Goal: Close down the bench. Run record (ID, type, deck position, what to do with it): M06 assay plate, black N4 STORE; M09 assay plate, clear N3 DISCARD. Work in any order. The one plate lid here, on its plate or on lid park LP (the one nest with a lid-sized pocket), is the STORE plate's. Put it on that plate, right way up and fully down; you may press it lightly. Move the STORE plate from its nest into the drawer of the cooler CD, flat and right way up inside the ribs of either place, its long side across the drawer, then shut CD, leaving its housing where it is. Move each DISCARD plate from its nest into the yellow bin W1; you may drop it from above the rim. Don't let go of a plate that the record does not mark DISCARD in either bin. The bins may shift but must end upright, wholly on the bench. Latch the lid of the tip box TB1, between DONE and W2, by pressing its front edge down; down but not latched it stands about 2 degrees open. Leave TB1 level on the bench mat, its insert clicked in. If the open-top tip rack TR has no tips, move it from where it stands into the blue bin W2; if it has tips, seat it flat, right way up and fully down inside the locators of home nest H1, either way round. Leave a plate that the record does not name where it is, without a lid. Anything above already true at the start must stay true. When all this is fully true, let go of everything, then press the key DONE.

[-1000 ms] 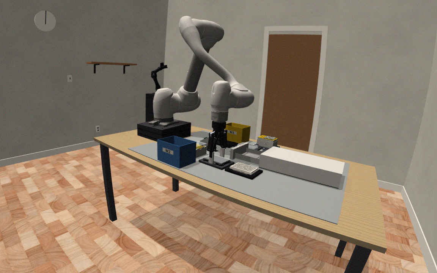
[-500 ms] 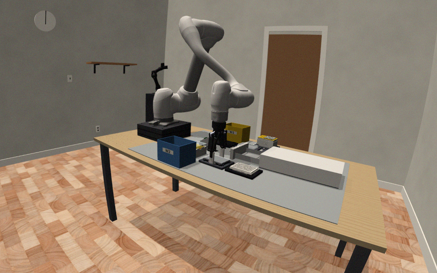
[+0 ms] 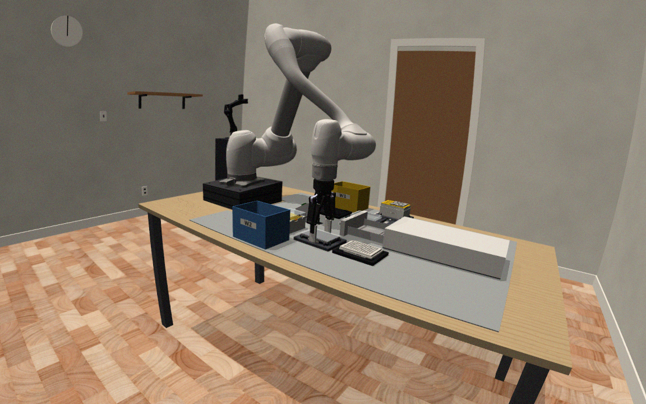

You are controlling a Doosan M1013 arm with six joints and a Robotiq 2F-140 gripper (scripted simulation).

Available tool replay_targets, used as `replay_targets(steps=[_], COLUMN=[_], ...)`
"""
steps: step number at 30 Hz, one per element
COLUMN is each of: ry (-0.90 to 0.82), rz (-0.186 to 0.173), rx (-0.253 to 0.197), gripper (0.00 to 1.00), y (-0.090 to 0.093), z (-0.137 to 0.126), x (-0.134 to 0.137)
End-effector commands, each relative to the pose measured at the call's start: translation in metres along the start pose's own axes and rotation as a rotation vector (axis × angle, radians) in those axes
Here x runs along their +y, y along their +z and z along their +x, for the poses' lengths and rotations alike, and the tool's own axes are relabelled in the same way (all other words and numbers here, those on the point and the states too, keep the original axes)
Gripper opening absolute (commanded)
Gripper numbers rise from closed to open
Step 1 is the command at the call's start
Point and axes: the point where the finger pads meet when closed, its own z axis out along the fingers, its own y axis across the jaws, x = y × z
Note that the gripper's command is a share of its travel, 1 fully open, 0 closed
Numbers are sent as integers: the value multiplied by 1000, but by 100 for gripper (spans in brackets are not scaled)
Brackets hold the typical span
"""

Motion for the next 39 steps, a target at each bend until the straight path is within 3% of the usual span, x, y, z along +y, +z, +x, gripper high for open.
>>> replay_targets(steps=[1,39], ry=[0,0], rz=[0,0], rx=[0,0], gripper=[0,0], y=[0,-8], z=[0,0], x=[0,0])
